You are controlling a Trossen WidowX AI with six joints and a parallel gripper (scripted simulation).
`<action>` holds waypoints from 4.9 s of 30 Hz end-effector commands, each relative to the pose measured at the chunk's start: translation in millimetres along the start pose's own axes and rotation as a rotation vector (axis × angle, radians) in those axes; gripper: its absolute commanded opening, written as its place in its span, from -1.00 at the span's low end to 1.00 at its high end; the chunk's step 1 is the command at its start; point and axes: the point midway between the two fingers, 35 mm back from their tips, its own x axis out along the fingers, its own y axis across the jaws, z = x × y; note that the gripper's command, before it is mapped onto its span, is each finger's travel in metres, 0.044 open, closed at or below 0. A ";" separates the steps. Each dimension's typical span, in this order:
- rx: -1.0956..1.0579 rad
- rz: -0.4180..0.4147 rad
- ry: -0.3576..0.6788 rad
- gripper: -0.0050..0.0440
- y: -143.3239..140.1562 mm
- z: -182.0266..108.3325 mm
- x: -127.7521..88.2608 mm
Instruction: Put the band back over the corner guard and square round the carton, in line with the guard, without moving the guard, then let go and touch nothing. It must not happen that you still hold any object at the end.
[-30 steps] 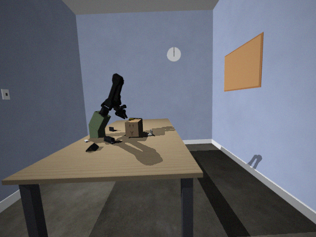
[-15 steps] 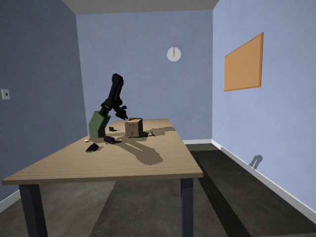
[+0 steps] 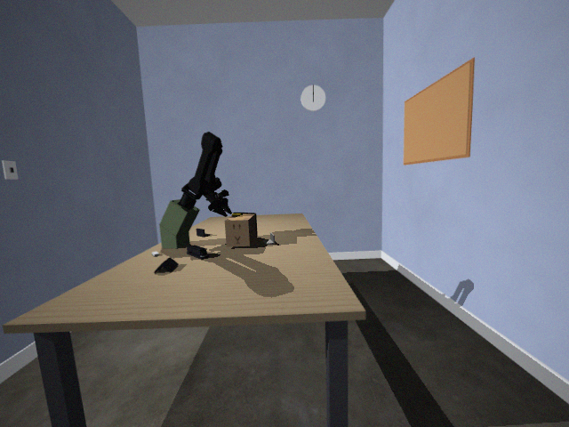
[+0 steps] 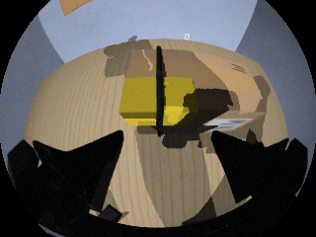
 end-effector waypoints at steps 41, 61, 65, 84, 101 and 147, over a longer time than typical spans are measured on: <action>0.066 0.044 0.060 1.00 17.8 -0.9 -19.9; 0.065 0.037 0.078 1.00 17.1 11.6 -41.4; 0.064 0.035 0.076 1.00 16.1 16.1 -46.1; 0.064 0.023 0.040 1.00 9.8 46.8 -69.4; -0.051 -0.037 0.026 1.00 -2.2 64.9 -75.8; -1.021 0.175 1.336 1.00 -24.5 51.6 -62.2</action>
